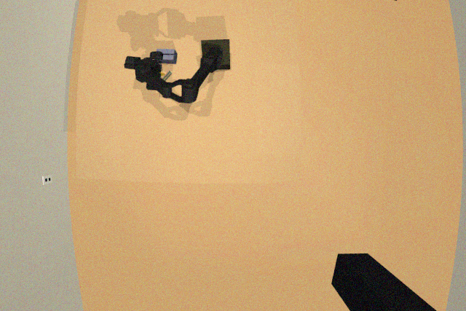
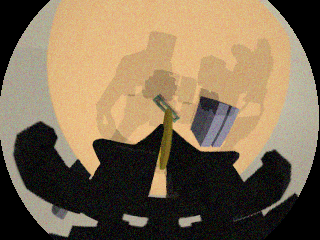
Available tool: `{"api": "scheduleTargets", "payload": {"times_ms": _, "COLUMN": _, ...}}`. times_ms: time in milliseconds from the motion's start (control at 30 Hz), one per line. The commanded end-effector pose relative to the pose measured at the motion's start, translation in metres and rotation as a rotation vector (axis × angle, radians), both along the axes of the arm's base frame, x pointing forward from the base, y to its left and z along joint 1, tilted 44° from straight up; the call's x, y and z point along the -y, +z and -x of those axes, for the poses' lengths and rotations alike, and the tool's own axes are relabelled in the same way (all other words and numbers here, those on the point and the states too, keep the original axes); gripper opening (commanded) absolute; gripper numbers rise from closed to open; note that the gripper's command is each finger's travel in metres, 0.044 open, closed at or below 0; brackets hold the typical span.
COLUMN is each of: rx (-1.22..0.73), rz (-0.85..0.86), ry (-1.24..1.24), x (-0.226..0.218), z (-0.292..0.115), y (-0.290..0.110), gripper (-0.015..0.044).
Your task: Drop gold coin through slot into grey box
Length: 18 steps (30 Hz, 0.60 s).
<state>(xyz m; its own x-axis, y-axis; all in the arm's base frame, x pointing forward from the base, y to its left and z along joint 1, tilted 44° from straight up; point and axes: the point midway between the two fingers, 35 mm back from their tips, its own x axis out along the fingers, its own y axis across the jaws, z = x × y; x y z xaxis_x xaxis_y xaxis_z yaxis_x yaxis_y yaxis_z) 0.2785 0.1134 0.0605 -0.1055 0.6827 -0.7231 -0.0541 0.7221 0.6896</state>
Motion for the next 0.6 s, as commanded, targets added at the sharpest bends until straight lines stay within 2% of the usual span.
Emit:
{"api": "scheduleTargets", "payload": {"times_ms": 0, "rx": -0.01, "rz": 0.005, "ry": -0.01, "x": 0.004, "z": -0.001, "y": -0.004, "gripper": 0.0}}
{"api": "scheduleTargets", "payload": {"times_ms": 567, "rx": -0.009, "rz": 0.015, "ry": -0.012, "x": 0.036, "z": -0.007, "y": -0.034, "gripper": 0.0}}
